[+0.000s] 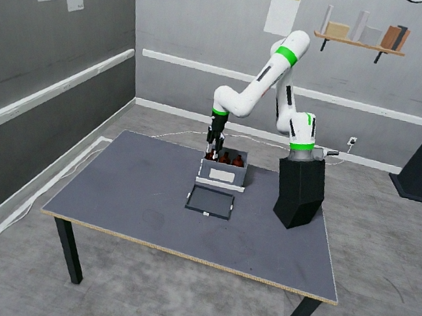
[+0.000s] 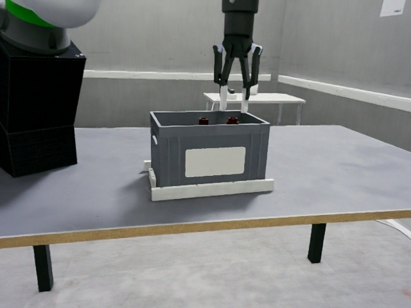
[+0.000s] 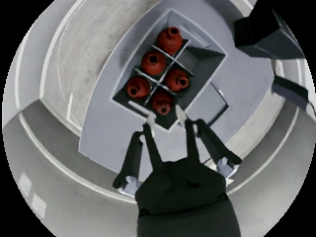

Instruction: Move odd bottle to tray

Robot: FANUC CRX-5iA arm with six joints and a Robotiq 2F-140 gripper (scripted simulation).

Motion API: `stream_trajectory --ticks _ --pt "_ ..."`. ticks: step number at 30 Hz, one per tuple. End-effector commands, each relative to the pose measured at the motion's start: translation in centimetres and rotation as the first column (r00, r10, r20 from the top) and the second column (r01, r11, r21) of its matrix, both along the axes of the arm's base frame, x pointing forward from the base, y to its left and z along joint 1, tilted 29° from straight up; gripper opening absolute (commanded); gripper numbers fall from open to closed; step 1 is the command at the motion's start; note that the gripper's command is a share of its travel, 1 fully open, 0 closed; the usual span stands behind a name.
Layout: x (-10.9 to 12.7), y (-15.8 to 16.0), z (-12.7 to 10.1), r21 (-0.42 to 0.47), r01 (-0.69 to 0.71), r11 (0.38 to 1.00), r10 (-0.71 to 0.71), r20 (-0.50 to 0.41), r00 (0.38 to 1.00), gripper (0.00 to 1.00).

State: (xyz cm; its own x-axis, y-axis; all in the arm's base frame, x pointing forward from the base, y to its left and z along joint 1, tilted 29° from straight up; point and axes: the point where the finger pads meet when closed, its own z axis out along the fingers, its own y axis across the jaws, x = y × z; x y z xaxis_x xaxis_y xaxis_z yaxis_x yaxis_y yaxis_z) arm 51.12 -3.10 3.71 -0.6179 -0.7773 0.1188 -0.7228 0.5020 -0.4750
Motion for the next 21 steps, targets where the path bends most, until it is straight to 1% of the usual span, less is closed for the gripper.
stream_trajectory --ticks 1,21 --pt "0.05 0.04 0.06 0.0 -0.001 1.0 0.001 0.001 1.0 0.44" --pt "0.14 -0.07 -0.21 0.0 -0.001 1.0 0.001 0.001 1.0 0.44"
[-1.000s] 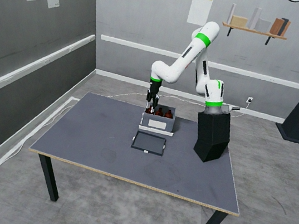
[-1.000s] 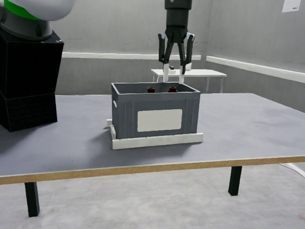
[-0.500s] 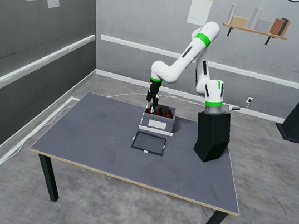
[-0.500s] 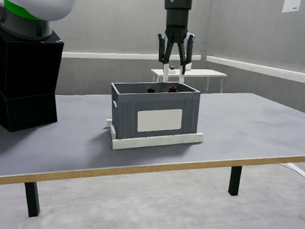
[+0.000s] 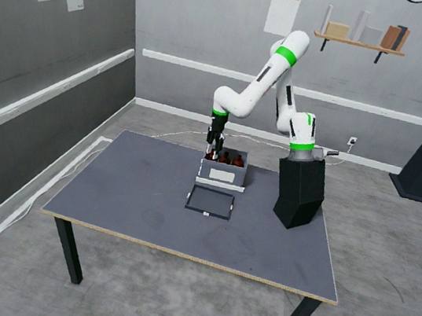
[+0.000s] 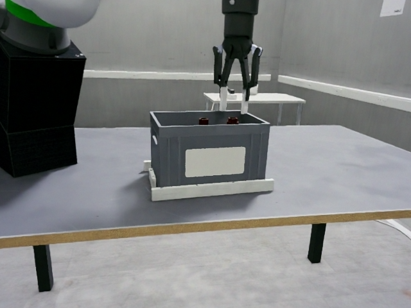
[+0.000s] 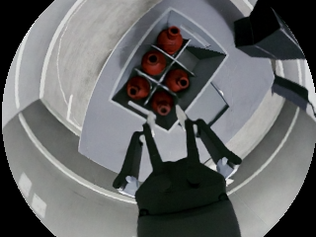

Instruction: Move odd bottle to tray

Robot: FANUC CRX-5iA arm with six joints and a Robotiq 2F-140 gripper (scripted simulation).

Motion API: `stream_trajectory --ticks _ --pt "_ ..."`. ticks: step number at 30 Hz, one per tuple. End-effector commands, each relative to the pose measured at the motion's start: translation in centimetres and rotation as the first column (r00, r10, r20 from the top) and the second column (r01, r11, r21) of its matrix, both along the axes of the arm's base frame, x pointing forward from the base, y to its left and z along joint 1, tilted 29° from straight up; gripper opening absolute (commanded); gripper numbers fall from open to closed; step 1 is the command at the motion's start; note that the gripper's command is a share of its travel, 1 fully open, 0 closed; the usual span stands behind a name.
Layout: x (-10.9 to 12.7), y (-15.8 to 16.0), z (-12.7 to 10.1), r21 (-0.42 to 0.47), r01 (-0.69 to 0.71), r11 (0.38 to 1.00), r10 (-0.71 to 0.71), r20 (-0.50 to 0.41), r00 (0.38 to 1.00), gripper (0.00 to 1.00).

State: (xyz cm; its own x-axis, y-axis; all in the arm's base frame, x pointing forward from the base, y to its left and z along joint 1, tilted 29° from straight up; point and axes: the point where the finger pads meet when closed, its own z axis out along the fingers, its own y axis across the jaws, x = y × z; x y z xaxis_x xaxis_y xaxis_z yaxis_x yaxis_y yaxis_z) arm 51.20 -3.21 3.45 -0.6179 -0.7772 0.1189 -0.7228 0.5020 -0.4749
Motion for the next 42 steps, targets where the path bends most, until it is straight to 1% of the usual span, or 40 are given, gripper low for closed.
stream_trajectory --ticks 1,31,42 --pt "0.1 0.0 0.0 0.0 -0.001 1.0 0.001 0.001 1.0 0.44" --pt "1.0 -1.2 -2.7 0.0 -0.001 1.0 0.001 0.001 1.0 0.44" --pt "1.2 -1.4 -3.2 0.0 -0.001 1.0 0.001 0.001 1.0 0.44"
